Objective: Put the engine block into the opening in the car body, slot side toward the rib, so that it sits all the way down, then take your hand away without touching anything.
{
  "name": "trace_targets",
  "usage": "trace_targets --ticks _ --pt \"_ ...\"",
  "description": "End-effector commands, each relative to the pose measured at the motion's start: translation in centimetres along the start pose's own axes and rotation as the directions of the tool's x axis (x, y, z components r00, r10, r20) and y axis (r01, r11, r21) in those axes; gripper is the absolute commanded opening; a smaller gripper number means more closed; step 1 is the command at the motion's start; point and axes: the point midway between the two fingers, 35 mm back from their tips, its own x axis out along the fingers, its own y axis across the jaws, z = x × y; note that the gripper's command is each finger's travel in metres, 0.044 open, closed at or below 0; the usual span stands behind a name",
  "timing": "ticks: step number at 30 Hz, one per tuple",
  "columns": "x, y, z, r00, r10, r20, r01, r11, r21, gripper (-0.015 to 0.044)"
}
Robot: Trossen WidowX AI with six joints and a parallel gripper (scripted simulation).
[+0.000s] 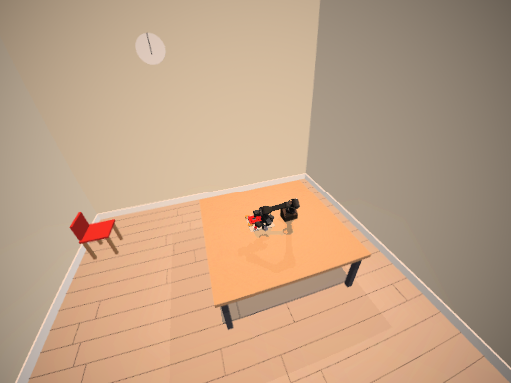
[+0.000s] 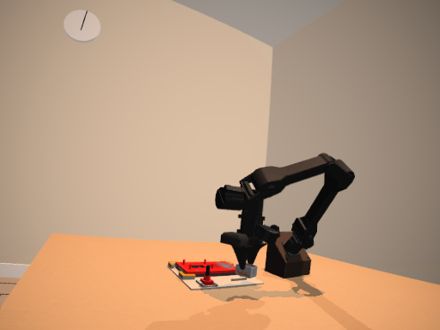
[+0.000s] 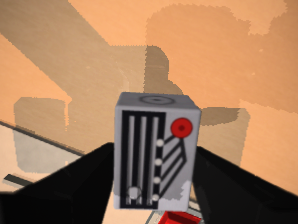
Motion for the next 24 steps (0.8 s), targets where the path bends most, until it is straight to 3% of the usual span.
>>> trace_targets --ticks 1,18,24 --pt "-1.3 0.0 0.1 1.000 -0.005 -0.009 0.005 1.000 -0.008 0.0000" --pt "-6.5 1.0 0.8 1.000 -0.005 -0.001 0.005 1.000 -0.013 0.0000" --pt "-6.6 0.9 0.1 1.000 -0.004 -0.001 0.005 0.999 0.053 0.0000"
